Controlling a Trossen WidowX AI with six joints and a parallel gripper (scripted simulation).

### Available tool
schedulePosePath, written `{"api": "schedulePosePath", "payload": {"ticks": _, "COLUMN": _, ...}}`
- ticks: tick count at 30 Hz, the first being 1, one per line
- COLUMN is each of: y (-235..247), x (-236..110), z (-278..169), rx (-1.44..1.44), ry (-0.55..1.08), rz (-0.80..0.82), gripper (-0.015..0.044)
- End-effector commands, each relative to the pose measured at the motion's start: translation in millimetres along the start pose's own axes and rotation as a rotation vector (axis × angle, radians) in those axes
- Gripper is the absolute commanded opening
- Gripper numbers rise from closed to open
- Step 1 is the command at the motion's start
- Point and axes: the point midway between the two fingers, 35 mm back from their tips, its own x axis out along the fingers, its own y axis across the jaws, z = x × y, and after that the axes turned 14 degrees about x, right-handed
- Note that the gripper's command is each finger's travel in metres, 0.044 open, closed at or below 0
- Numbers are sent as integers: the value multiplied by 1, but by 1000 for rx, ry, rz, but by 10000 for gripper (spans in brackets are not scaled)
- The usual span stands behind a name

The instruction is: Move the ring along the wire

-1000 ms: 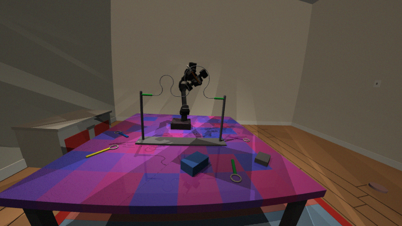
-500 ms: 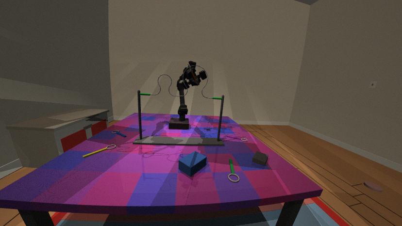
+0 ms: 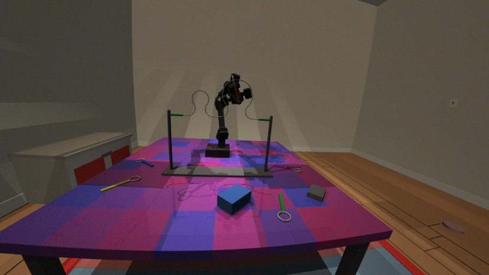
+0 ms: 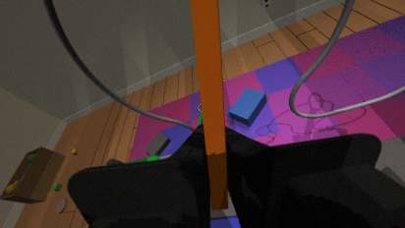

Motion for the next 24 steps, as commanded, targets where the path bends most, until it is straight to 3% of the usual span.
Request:
{"api": "schedulePosePath", "payload": {"ticks": 1, "y": -1, "x": 0, "z": 1, "rx": -47, "ry": -5, "rz": -26, "gripper": -150}}
{"api": "schedulePosePath", "payload": {"ticks": 24, "y": -9, "x": -1, "z": 4, "rx": -295, "ry": -24, "rz": -160, "gripper": -150}}
